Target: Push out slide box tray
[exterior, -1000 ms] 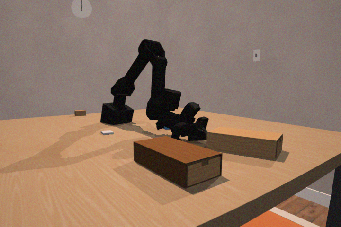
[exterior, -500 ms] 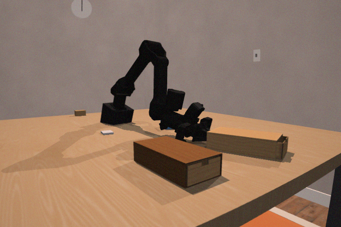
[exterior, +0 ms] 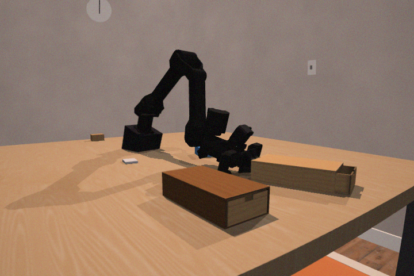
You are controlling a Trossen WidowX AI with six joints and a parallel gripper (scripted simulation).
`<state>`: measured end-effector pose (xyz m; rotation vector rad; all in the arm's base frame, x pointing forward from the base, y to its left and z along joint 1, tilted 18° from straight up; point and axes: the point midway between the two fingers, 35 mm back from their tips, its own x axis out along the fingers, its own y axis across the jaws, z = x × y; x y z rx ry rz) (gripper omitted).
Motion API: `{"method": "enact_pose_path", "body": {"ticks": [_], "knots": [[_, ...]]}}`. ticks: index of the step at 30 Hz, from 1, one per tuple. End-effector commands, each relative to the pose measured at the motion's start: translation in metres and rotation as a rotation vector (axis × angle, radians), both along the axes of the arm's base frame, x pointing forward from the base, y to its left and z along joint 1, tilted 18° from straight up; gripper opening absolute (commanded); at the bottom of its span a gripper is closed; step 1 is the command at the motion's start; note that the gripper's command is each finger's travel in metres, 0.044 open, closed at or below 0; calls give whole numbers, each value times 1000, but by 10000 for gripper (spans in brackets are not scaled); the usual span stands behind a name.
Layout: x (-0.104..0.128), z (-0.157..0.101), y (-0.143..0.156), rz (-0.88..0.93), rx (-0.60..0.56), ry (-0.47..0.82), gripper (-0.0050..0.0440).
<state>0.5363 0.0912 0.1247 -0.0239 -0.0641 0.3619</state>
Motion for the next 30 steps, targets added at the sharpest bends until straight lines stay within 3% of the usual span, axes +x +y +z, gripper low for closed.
{"method": "enact_pose_path", "body": {"ticks": [1,4,9,20,30], "knots": [[5,10,3,0,-1,-20,-50],[-4,17,-3,1,1,-37,-50],[-41,4,-17,1,2,-34,-50],[-41,25,-16,1,0,-44,-50],[-72,36,-29,-10,-77,141,-50]]}}
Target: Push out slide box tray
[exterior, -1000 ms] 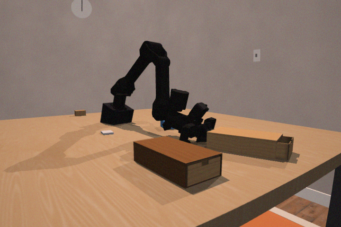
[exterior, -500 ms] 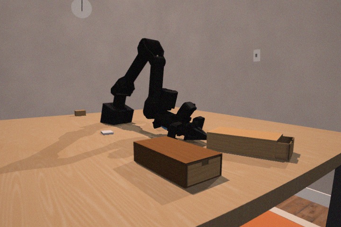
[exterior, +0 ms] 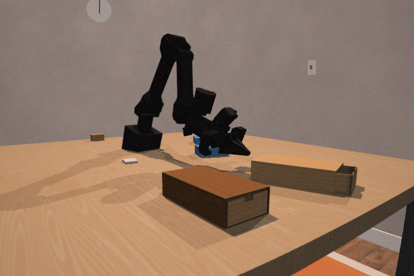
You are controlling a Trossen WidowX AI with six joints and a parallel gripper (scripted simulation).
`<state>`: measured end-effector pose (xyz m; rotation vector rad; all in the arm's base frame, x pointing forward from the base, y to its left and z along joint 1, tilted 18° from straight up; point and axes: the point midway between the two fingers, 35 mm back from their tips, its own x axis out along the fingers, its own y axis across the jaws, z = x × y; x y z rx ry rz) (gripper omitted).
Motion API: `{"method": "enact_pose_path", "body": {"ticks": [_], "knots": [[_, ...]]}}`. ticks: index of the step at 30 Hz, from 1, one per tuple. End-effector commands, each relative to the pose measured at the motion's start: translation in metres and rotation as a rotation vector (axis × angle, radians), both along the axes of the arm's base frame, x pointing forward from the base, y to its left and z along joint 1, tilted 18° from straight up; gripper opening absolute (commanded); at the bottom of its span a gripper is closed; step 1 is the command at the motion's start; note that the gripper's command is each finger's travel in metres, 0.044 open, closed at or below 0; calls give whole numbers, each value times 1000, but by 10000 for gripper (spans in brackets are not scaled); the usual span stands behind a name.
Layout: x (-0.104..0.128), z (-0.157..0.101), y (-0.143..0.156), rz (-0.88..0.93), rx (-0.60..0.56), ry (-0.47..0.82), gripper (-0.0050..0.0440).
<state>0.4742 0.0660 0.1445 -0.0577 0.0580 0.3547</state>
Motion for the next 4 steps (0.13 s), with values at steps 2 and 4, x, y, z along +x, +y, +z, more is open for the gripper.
{"method": "enact_pose_path", "body": {"ticks": [2,4], "knots": [[-17,14,-5,-1,-32,71,-50],[-22,13,-6,-2,-40,98,-50]]}}
